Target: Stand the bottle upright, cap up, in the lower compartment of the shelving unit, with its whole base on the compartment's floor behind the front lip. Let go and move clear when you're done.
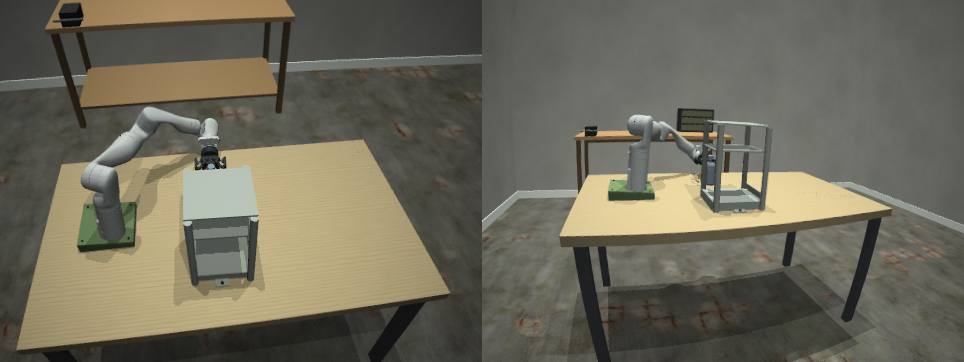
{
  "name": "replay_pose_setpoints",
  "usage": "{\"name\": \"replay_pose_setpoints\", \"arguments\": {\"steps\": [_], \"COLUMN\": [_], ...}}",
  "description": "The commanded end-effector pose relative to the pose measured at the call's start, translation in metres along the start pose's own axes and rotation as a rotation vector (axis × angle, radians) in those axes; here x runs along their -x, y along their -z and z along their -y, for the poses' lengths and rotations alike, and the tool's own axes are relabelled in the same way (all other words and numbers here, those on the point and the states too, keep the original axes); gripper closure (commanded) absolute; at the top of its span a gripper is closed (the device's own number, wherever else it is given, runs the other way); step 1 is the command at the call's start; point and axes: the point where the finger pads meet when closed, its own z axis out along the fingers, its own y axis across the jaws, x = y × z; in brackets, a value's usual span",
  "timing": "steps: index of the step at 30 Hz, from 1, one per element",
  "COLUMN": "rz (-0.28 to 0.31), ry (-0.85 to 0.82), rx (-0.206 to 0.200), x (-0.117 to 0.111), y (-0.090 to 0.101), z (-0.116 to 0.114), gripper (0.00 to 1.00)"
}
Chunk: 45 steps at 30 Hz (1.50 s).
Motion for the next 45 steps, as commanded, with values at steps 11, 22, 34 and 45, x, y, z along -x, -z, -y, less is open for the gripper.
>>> {"name": "replay_pose_setpoints", "arguments": {"steps": [11, 22, 34, 45], "rz": [-0.005, -0.005, -0.005, -0.005], "ry": [0.001, 0.001, 0.001, 0.001], "rx": [0.001, 0.001, 0.001, 0.001], "x": [0.018, 0.025, 0.028, 0.028], "y": [-0.001, -0.001, -0.001, -0.001], "z": [0.001, 0.001, 0.001, 0.001], "gripper": [0.19, 0.19, 0.19, 0.19]}}
